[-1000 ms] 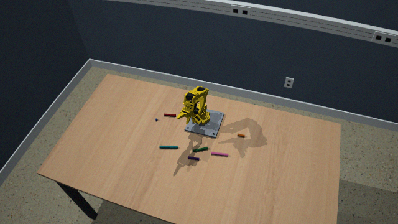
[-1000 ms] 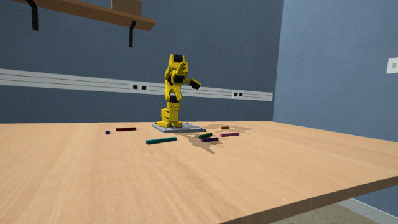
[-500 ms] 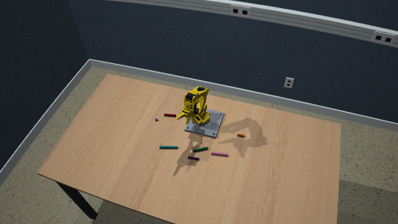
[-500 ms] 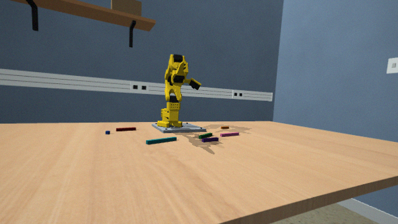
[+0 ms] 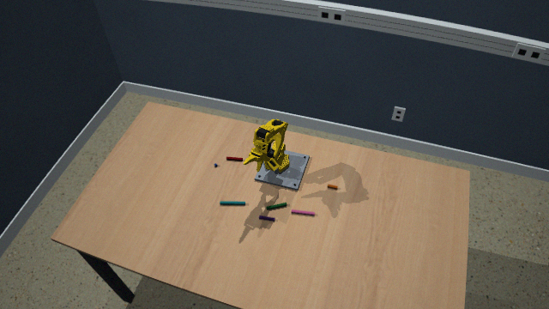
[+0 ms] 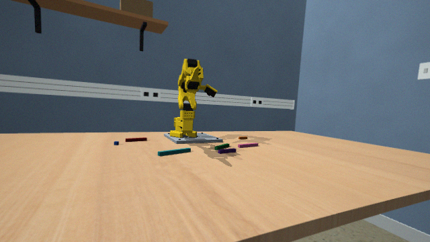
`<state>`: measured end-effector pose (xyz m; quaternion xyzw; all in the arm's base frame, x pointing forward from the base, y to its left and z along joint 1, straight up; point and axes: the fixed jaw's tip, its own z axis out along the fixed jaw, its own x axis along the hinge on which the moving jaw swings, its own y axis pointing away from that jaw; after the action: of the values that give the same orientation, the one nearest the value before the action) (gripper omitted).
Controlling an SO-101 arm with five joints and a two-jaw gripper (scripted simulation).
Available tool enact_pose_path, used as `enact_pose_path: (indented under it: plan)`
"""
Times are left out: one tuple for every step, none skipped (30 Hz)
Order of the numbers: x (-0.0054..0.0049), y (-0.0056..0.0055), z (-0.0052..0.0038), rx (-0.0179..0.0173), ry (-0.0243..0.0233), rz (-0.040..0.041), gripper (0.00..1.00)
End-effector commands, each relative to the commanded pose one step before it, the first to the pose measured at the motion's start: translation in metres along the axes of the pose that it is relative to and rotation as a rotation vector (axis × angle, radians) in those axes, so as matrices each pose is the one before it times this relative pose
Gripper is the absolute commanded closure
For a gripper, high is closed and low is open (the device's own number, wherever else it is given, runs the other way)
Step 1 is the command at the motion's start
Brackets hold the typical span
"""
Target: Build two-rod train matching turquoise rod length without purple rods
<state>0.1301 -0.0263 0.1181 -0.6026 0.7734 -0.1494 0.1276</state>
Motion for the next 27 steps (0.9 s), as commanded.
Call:
enact_pose_path:
  plan:
    - [-0.00070,0.00294,0.003848,-0.02582,-0.00176,0.00640,0.00]
    - [0.00000,0.00000,0.000000,0.00000,0.00000,0.00000,0.00]
    - [0.00000,0.00000,0.000000,0.00000,0.00000,0.00000,0.00]
    - [0.00000,0.00000,0.000000,0.00000,0.00000,0.00000,0.00]
    - [0.00000,0.00000,0.000000,0.00000,0.00000,0.00000,0.00]
    - [0.00000,0.00000,0.000000,0.00000,0.00000,0.00000,0.00]
    - [0.00000,0.00000,0.000000,0.00000,0.00000,0.00000,0.00]
    - [0.00000,0.00000,0.000000,0.00000,0.00000,0.00000,0.00]
    - [0.00000,0.00000,0.000000,0.00000,0.00000,0.00000,0.00]
    - [0.00000,0.00000,0.000000,0.00000,0.00000,0.00000,0.00]
    - [-0.00003,0.00000,0.000000,0.00000,-0.00008,-0.00020,0.00]
    - [-0.00018,0.00001,0.000000,-0.00003,-0.00050,-0.00130,0.00]
    - [-0.00046,0.00003,0.000000,-0.00008,-0.00127,-0.00329,0.00]
    - [-0.00084,0.00005,-0.000001,-0.00014,-0.00231,-0.00596,0.00]
    - [-0.00128,0.00008,-0.000002,-0.00021,-0.00352,-0.00911,0.00]
    - [-0.00177,0.00012,-0.000005,-0.00029,-0.00486,-0.01255,0.00]
    - [-0.00227,0.00015,-0.000007,-0.00037,-0.00624,-0.01611,0.00]
    - [-0.00277,0.00019,-0.000011,-0.00045,-0.00761,-0.01966,0.00]
    - [-0.00324,0.00023,-0.000015,-0.00053,-0.00892,-0.02305,0.00]
    - [-0.00368,0.00027,-0.000019,-0.00060,-0.01013,-0.02618,0.00]
    - [-0.00407,0.00030,-0.000024,-0.00067,-0.01120,-0.02894,0.00]
    - [-0.00439,0.00033,-0.000027,-0.00072,-0.01209,-0.03124,0.00]
    - [-0.00464,0.00035,-0.000031,-0.00076,-0.01278,-0.03303,0.00]
    - [-0.00481,0.00037,-0.000033,-0.00079,-0.01325,-0.03424,0.00]
    - [-0.00490,0.00038,-0.000034,-0.00080,-0.01349,-0.03486,0.00]
    - [0.00000,0.00000,0.000000,0.00000,0.00000,0.00000,0.00]
    - [0.00000,0.00000,0.000000,0.00000,0.00000,0.00000,0.00]
